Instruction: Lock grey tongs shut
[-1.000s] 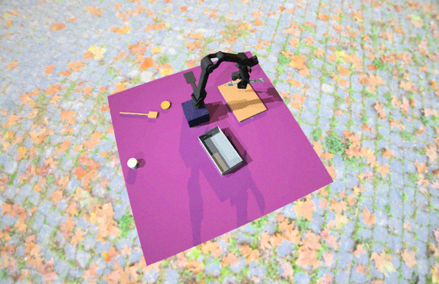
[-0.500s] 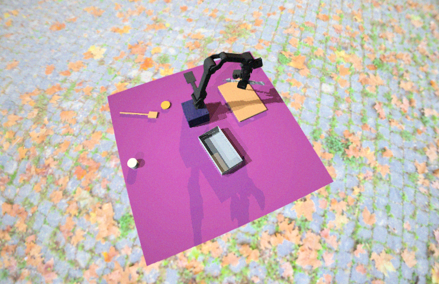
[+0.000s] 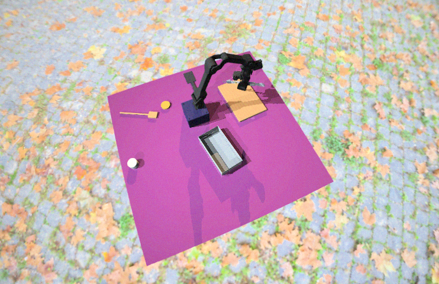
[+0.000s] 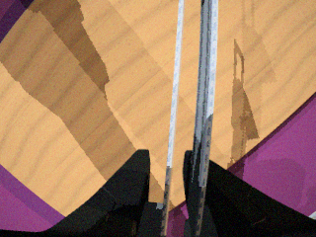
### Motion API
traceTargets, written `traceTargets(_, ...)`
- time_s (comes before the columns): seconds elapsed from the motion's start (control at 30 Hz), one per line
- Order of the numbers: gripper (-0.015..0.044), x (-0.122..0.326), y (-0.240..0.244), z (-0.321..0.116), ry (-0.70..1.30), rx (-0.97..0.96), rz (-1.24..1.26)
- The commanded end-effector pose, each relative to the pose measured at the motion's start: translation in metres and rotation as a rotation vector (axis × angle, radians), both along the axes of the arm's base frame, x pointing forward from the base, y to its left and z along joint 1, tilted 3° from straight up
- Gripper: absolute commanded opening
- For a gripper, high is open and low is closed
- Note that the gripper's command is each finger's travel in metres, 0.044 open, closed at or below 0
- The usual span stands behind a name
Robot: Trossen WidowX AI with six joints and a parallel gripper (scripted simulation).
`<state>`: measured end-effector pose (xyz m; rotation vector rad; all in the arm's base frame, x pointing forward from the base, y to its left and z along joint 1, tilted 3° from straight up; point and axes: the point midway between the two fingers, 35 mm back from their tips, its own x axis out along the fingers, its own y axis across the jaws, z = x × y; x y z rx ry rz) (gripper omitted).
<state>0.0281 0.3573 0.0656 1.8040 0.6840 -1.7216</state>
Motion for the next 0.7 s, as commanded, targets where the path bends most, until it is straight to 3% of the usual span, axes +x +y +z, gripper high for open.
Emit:
traceTargets(0.0, -0.015, -0.001, 0.001, -0.006, 0.006, 0.001, -0.001)
traceTargets(0.67, -0.015, 0.001, 0.002, -0.039, 0.006, 0.001, -0.001)
